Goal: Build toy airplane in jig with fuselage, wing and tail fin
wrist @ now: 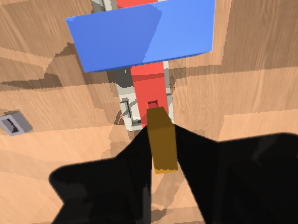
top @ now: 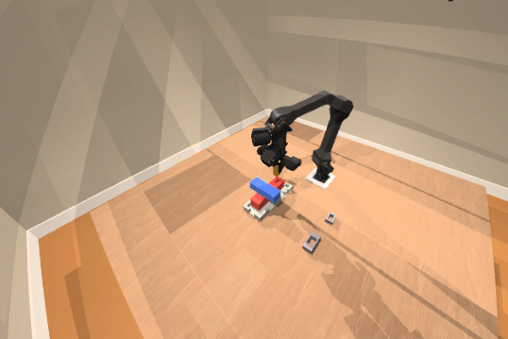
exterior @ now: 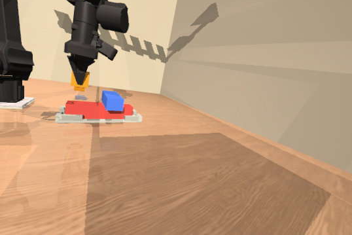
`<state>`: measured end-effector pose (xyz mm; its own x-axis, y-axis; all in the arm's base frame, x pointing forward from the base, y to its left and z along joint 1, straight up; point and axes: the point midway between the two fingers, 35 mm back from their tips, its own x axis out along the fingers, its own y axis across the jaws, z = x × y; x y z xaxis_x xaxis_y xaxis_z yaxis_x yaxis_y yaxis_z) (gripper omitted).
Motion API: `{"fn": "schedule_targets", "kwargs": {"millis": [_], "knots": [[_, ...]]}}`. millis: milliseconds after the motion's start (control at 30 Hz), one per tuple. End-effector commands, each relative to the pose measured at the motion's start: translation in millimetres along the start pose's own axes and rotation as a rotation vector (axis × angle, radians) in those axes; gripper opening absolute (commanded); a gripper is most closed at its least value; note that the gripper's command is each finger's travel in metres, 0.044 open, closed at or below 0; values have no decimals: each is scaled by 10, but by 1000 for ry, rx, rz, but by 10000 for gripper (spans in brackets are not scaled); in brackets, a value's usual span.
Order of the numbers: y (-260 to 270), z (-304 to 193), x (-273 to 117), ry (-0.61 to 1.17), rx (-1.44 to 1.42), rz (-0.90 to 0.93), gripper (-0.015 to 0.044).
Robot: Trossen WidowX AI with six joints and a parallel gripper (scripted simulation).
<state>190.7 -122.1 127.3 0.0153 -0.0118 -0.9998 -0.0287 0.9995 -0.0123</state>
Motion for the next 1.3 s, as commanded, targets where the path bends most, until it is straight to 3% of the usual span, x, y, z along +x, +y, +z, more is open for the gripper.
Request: {"fn": "schedule_targets", "kwargs": {"millis": [0, 1033, 1267], "knots": [[6, 13, 7, -4, -3, 2, 65], [6, 15, 403, -4, -3, 2, 65], [-2, 15, 383, -3, -3, -2, 0]]}}
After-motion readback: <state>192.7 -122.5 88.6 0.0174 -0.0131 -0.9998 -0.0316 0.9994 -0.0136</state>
